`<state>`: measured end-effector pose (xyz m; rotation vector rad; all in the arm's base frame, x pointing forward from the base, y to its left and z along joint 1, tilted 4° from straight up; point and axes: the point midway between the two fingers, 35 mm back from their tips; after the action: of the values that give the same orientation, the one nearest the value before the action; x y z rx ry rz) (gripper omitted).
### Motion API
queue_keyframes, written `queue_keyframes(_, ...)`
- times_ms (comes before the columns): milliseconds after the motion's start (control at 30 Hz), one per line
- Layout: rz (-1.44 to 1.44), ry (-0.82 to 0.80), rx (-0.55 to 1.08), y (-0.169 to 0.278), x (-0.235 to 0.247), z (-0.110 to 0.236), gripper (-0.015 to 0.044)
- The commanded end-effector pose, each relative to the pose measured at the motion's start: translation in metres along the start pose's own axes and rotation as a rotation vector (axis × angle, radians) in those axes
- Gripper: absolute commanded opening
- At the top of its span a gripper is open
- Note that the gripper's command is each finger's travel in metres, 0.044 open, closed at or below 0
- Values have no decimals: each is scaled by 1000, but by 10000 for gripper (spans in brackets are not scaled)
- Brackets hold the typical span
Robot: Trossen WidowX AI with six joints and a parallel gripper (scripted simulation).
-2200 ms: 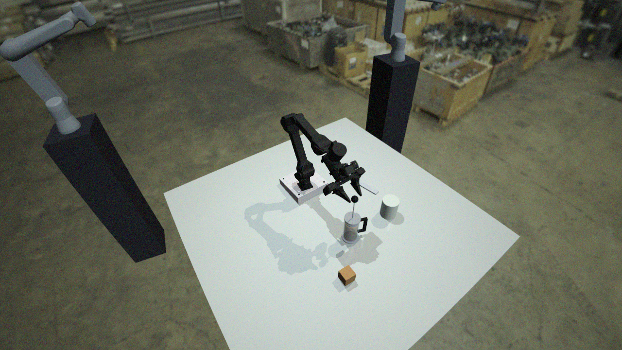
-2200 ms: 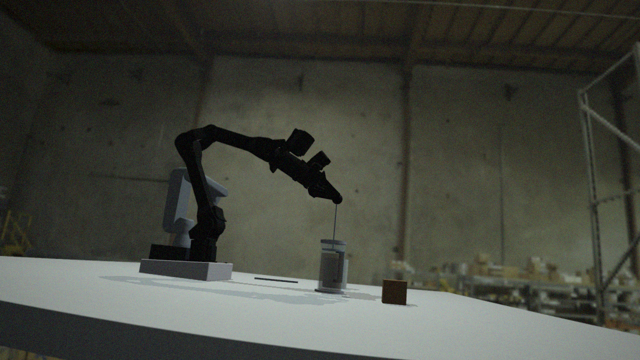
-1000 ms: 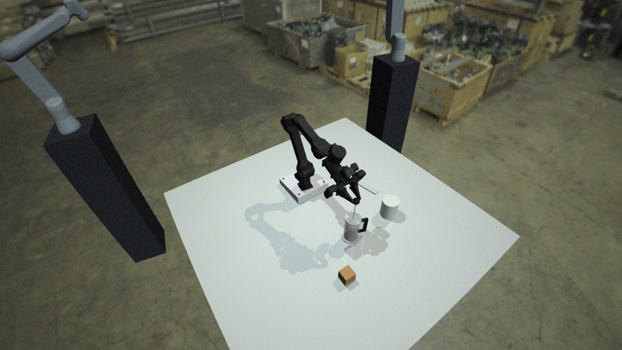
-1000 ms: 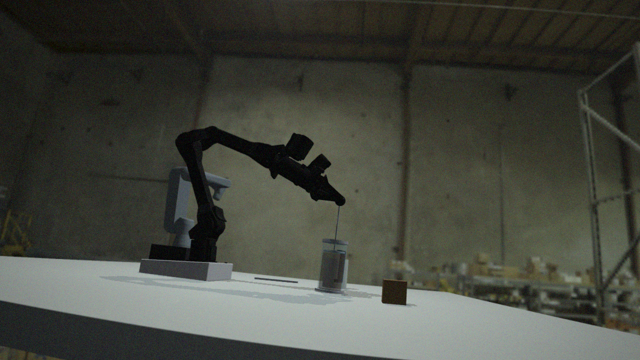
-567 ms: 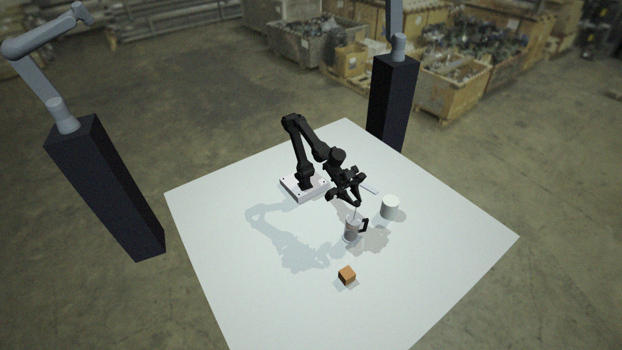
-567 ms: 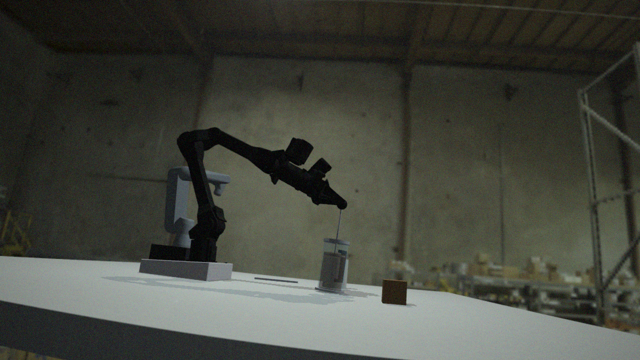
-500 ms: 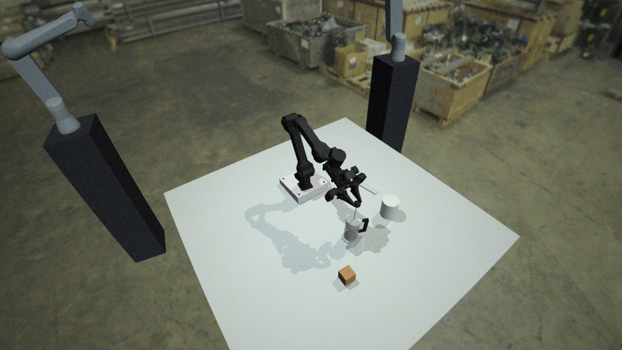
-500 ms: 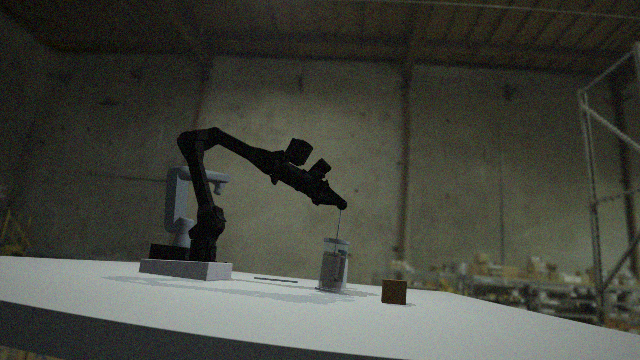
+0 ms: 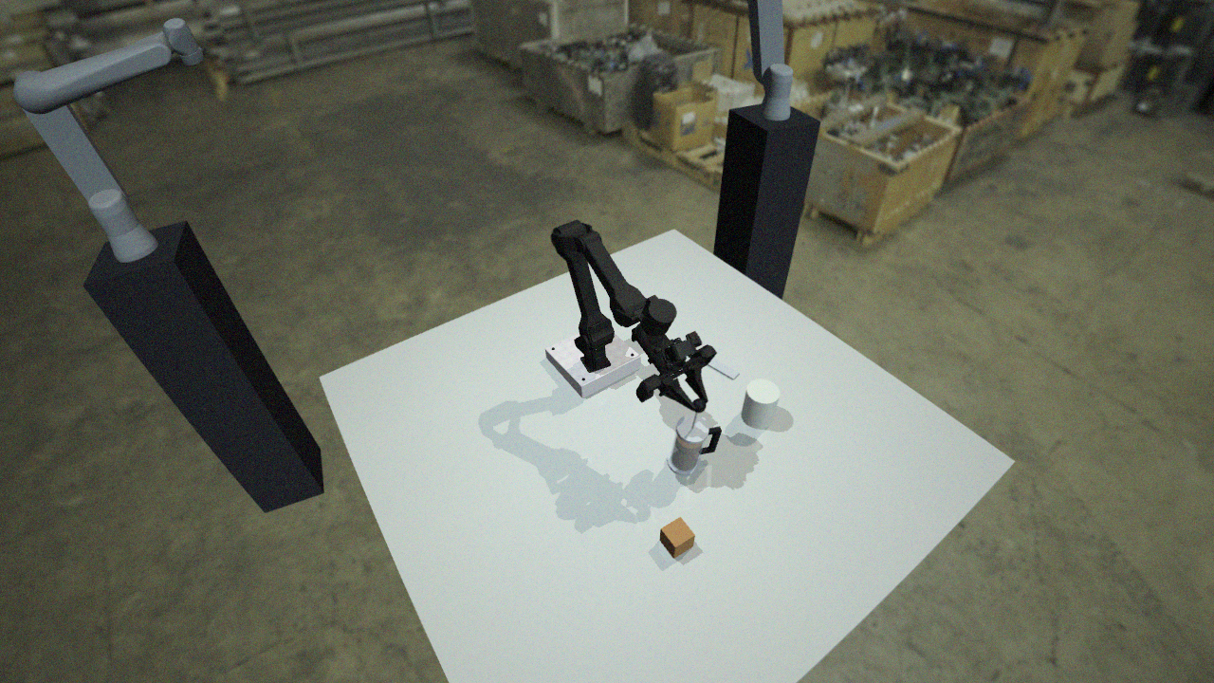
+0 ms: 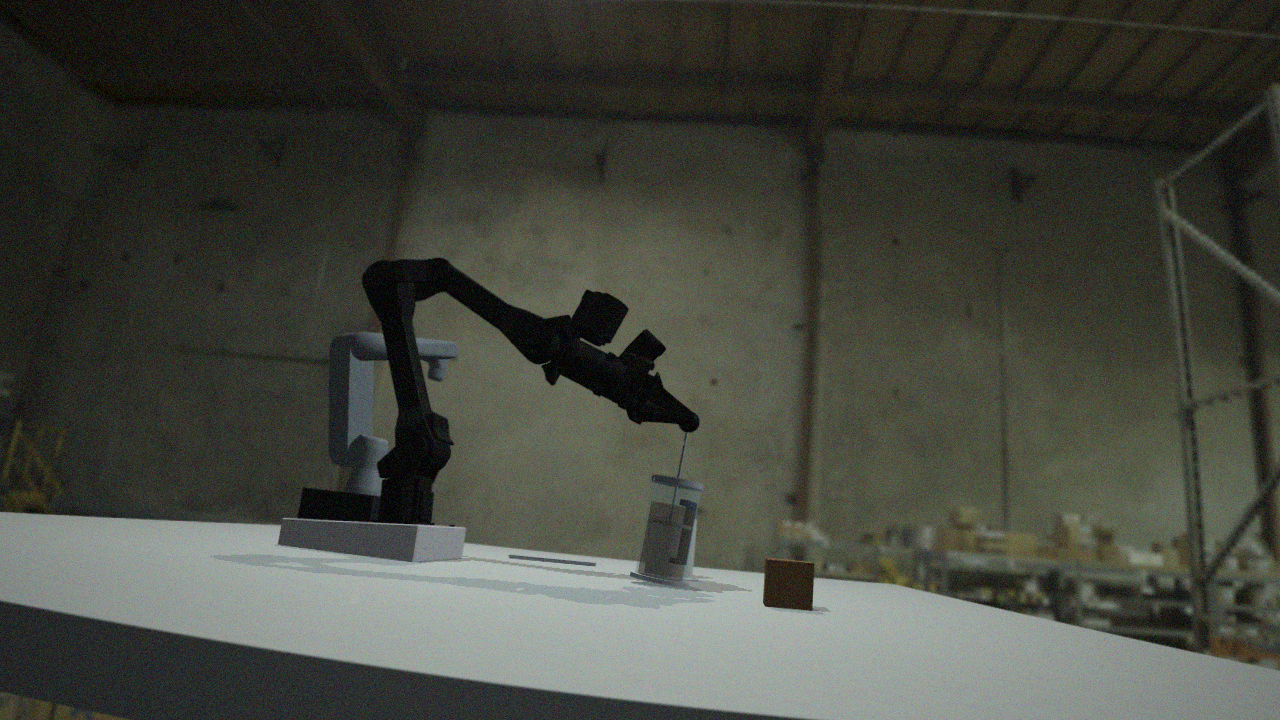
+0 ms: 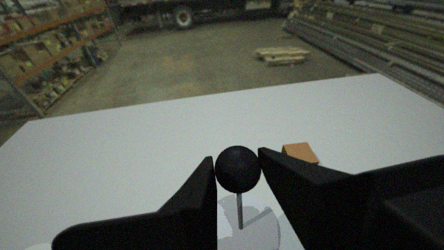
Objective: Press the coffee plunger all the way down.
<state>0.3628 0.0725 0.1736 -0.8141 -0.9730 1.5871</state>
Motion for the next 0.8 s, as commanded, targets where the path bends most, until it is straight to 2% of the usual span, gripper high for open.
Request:
queue_keyframes(0,2,-1,115,45,1,-13,121)
queue_keyframes(767,2,-1,114,46,2,-29,121)
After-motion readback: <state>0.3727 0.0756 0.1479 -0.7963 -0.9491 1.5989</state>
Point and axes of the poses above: the point midway between the two fingers, 35 mm back from their tips, its own z axis back along the fingers, its own x axis across the jaws, y = z × x, and after that the axes turned 2 degrees about z, right-handed
